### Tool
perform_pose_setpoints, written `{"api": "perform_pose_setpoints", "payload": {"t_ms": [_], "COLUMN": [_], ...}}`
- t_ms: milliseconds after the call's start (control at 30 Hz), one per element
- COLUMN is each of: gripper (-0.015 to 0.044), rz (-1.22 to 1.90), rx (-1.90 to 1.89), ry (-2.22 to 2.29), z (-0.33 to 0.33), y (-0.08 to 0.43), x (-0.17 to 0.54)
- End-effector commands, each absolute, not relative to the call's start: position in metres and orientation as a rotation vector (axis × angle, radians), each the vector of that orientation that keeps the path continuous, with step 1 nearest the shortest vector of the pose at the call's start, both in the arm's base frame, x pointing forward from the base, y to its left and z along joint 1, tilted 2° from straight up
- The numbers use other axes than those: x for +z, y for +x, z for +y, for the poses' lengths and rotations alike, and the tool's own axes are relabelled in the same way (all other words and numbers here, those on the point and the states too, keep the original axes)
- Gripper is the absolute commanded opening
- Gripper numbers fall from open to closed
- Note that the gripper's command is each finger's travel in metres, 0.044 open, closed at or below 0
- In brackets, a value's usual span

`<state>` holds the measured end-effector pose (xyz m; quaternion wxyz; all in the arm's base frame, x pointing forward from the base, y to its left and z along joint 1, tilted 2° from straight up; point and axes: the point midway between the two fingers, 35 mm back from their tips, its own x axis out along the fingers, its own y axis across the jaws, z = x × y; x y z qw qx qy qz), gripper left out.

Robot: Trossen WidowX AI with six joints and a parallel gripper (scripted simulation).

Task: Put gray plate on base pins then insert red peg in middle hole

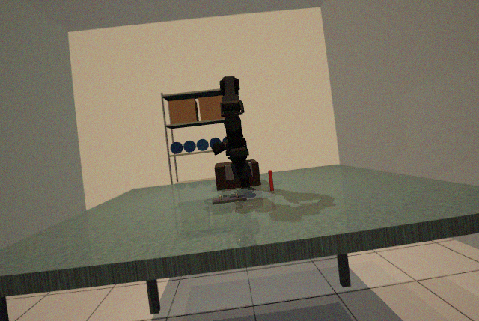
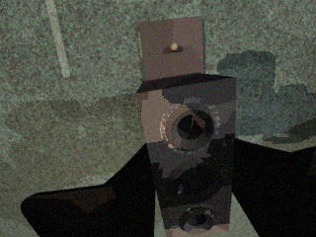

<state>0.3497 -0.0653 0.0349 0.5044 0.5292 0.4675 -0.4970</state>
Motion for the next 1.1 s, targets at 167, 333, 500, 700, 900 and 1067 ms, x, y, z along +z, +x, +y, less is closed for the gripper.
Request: {"api": "perform_pose_setpoints", "payload": {"t_ms": [167,333,500,700,900,1067], "gripper": [0.0,0.0,0.0,0.0,0.0,0.0], "rz": [1.119,1.112,1.108,1.108,1.108,1.108], "rx": [-1.215,-1.226,-1.231,-1.231,-1.231,-1.231], "ry": [1.294,1.304,1.308,1.308,1.308,1.308], "z": [-0.089,-0.103,-0.109,-0.109,-0.109,-0.109], "y": [0.342,0.337,0.334,0.334,0.334,0.334], "x": [0.021,0.013,0.01,0.009,0.01,0.01]}}
